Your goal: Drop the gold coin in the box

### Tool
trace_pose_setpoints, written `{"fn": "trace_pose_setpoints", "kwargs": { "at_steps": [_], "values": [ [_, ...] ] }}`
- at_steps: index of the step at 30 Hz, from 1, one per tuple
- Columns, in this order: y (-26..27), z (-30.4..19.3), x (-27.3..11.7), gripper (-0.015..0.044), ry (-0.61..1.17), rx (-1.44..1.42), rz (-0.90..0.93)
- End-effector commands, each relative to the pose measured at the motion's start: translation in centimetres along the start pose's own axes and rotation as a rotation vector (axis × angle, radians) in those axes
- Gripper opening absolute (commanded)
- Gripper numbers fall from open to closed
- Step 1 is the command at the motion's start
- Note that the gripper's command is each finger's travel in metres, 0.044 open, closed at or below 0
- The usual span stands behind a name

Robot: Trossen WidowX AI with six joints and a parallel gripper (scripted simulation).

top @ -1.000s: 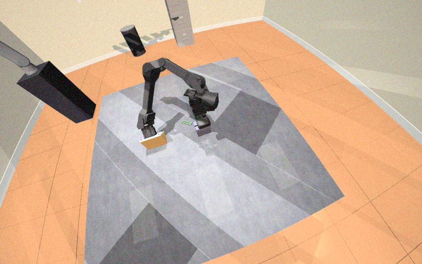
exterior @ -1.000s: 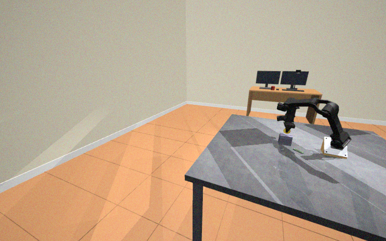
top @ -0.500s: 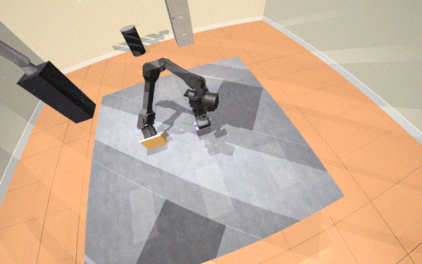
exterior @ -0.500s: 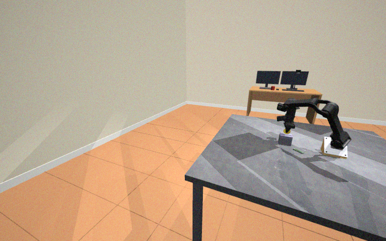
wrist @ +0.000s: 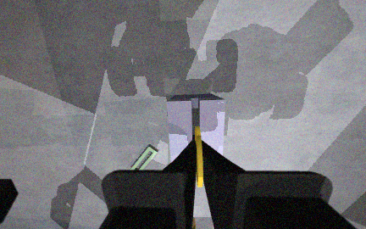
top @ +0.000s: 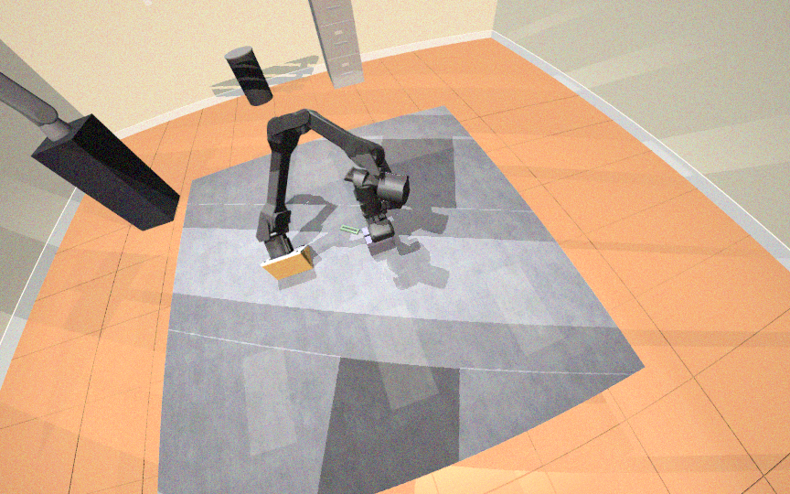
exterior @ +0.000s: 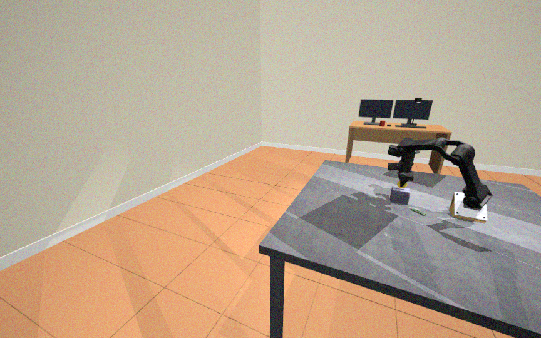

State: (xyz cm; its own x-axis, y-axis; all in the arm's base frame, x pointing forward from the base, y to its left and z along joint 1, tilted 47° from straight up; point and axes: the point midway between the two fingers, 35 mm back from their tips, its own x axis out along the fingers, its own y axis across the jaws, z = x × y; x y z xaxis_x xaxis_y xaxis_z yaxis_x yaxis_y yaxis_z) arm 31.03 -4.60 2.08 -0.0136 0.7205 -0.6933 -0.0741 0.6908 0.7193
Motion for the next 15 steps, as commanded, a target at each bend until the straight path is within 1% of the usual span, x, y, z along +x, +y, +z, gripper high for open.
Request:
{"fn": "trace_pose_setpoints", "kwargs": {
  "at_steps": [1,15],
  "values": [
    [0.10,-0.14,0.27,0.0000,0.003,0.008,0.006],
    [0.10,-0.14,0.49,0.0000,0.003,0.008,0.006]
  ]
}}
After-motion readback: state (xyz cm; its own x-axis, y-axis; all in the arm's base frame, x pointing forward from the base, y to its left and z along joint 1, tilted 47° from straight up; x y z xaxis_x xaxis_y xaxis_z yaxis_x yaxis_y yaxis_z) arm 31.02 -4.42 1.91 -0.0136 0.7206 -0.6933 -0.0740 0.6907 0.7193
